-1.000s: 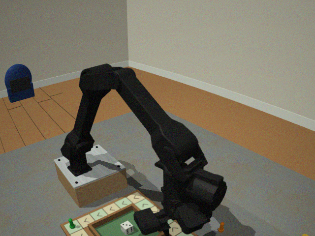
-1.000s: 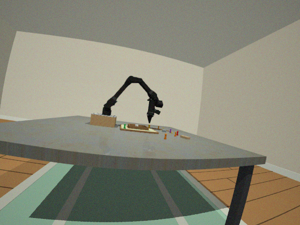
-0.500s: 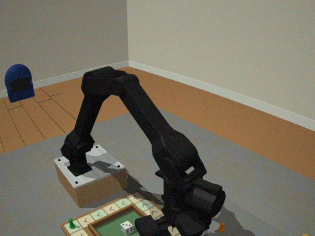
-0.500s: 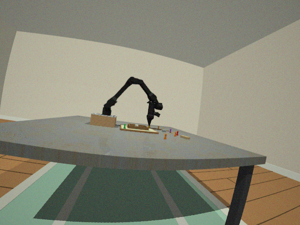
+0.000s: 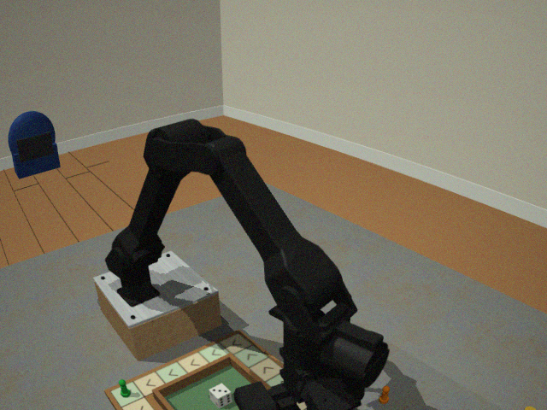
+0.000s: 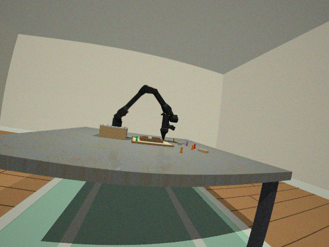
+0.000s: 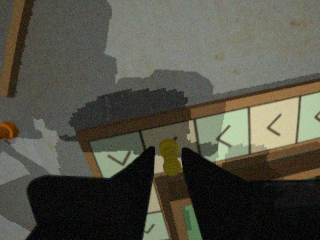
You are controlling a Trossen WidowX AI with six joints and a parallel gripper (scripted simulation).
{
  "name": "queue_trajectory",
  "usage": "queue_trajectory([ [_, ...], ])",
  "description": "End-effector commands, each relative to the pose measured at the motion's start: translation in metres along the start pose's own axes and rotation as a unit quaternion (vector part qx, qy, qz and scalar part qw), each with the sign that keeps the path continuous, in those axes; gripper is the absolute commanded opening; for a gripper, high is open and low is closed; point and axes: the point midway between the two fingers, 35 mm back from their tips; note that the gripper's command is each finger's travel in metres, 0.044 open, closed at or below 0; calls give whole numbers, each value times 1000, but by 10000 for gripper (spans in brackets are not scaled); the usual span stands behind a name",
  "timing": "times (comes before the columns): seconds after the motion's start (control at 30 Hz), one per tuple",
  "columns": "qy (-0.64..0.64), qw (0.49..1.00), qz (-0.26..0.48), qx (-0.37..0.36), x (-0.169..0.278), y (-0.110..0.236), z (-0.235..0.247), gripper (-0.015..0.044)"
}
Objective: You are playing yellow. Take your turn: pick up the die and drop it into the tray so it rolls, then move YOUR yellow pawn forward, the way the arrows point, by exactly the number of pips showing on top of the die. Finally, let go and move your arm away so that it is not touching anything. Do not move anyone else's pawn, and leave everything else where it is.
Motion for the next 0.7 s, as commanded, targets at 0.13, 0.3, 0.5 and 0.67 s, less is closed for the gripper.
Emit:
queue_trajectory([
  [0.13, -2, 1000, 0, 2, 0, -1, -1, 29],
  [0.3, -2, 1000, 0, 2, 0, -1, -1, 0],
  [0.5, -2, 1000, 0, 1, -4, 32, 3, 0],
  [0.67, -2, 1000, -1, 1, -4, 69, 5, 0],
])
Point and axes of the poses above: the point midway between the two fingers, 35 mm back from their tips, its own y axis back along the fingers, its own z axis across the jaws, x = y × z, and after that the axes turned 6 degrees about -y, right-handed
